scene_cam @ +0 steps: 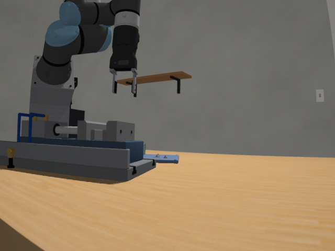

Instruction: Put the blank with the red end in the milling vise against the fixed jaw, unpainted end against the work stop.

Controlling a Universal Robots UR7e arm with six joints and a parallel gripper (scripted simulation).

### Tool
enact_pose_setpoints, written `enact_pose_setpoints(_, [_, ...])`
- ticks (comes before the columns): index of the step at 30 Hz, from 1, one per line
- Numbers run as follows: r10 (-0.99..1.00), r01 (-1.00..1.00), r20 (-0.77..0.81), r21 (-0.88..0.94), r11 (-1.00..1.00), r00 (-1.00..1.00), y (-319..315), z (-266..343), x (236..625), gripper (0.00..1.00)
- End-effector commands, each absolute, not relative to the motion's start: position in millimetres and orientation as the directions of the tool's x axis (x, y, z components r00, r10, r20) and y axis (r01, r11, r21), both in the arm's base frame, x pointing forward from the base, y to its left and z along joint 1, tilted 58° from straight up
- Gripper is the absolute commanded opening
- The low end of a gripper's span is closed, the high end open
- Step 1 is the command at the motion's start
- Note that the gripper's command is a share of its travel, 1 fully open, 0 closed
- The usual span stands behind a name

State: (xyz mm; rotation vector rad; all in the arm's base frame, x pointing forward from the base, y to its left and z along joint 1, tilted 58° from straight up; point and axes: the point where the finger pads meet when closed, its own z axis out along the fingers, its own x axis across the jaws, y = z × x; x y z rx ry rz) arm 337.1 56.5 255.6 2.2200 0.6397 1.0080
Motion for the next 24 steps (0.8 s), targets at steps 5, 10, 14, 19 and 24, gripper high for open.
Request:
enact_pose_setpoints(5, [0.638, 0.172, 0.491, 0.697, -0.697, 0.593, 57.1, 256.8, 335.8, 1.0])
enact_pose_setpoints(10, [0.638, 0.172, 0.491, 0.697, -0.697, 0.593, 57.7, 257.9, 334.0, 1.0])
enact_pose_setpoints(14, [0.638, 0.172, 0.491, 0.697, -0.697, 0.593, 58.1, 258.8, 332.6, 1.0])
enact_pose_setpoints(19, [0.638, 0.172, 0.491, 0.697, -0.697, 0.593, 58.1, 258.8, 332.6, 1.0])
enact_pose_setpoints(24, [0.638, 0.172, 0.491, 0.697, -0.697, 0.593, 58.1, 258.8, 332.6, 1.0])
